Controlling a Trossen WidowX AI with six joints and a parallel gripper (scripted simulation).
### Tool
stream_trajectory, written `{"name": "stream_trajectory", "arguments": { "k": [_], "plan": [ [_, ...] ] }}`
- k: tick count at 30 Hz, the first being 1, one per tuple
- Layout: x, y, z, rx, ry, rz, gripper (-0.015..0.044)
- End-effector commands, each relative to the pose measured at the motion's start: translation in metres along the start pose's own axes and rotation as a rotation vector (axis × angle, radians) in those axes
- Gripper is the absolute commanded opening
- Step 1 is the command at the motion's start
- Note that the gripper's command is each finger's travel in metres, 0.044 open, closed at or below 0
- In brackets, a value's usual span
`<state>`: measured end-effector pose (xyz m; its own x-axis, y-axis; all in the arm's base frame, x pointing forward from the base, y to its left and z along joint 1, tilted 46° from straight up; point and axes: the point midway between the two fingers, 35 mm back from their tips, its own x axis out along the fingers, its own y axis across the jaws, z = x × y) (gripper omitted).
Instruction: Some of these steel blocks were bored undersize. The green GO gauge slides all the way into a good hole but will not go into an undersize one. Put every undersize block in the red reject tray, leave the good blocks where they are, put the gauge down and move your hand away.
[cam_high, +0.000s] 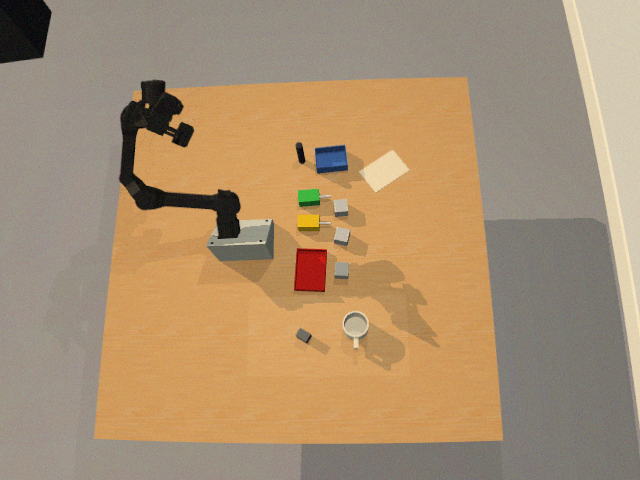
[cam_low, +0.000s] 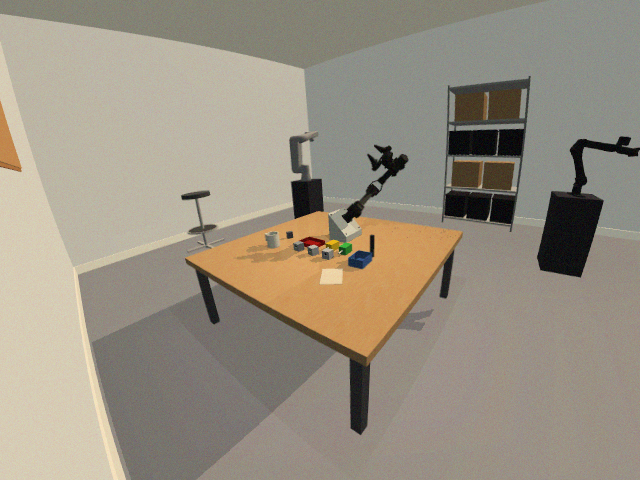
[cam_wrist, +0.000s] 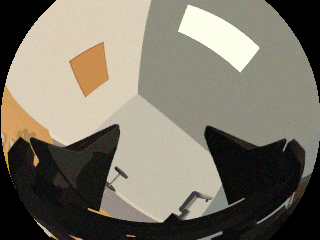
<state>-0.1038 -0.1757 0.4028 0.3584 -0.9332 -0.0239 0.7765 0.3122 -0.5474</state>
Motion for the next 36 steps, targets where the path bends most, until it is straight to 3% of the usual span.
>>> {"name": "stream_trajectory", "arguments": {
  "k": [1,4,13,20,29,36],
  "plan": [
    [0.000,0.001,0.001,-0.002,-0.001,0.003,0.0374],
    [0.000,0.016,0.014,-0.032,-0.010,0.047,0.0300],
    [0.001,0.138,0.082,-0.246,-0.006,0.403,0.0300],
    [-0.007,0.254,0.102,-0.425,0.087,0.759,0.0300],
    [-0.037,0.398,0.075,-0.573,0.391,1.263,0.0300],
    [-0.079,0.483,0.030,-0.550,0.792,1.660,0.0300]
  ]
}}
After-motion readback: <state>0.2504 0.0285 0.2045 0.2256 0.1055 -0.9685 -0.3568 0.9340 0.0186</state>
